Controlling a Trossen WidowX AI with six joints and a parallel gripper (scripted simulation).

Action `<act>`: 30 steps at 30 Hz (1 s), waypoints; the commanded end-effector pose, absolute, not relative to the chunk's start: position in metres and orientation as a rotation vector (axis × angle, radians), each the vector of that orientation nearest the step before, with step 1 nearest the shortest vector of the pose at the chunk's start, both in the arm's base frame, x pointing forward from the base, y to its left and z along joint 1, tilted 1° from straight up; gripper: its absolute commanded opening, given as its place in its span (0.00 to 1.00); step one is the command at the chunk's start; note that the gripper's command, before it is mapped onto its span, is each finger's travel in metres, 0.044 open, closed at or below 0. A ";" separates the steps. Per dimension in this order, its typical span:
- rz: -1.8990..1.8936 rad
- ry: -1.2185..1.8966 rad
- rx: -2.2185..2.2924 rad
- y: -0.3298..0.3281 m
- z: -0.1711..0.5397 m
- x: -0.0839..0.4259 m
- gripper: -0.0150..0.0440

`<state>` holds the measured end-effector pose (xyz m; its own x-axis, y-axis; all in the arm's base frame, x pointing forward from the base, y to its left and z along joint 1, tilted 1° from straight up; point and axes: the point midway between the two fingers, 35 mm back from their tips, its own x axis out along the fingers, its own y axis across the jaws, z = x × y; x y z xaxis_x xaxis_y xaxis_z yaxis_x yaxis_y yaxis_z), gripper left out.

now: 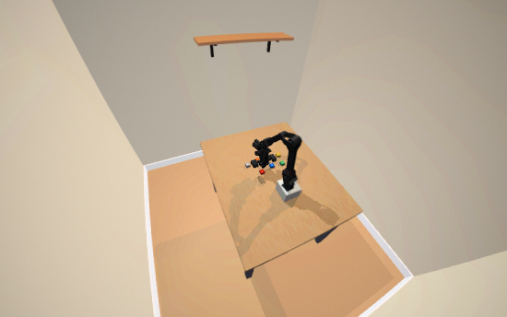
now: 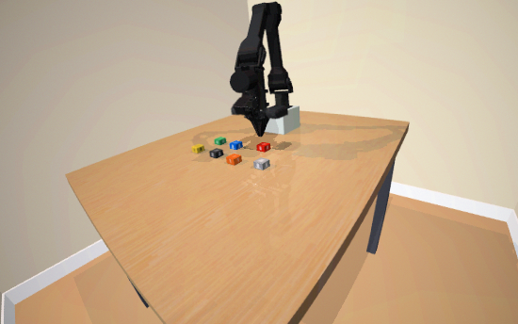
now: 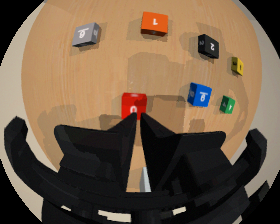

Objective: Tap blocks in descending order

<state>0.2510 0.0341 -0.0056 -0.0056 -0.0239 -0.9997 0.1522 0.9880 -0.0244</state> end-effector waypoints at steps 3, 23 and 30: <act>-0.137 1.553 0.108 0.035 -0.013 0.254 0.29; -0.137 1.554 0.108 0.034 -0.039 0.254 0.29; -0.137 1.553 0.108 0.035 -0.009 0.254 0.29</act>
<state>0.2505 0.0333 -0.0270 -0.0036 -0.0236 -0.9997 0.1550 0.9876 -0.0239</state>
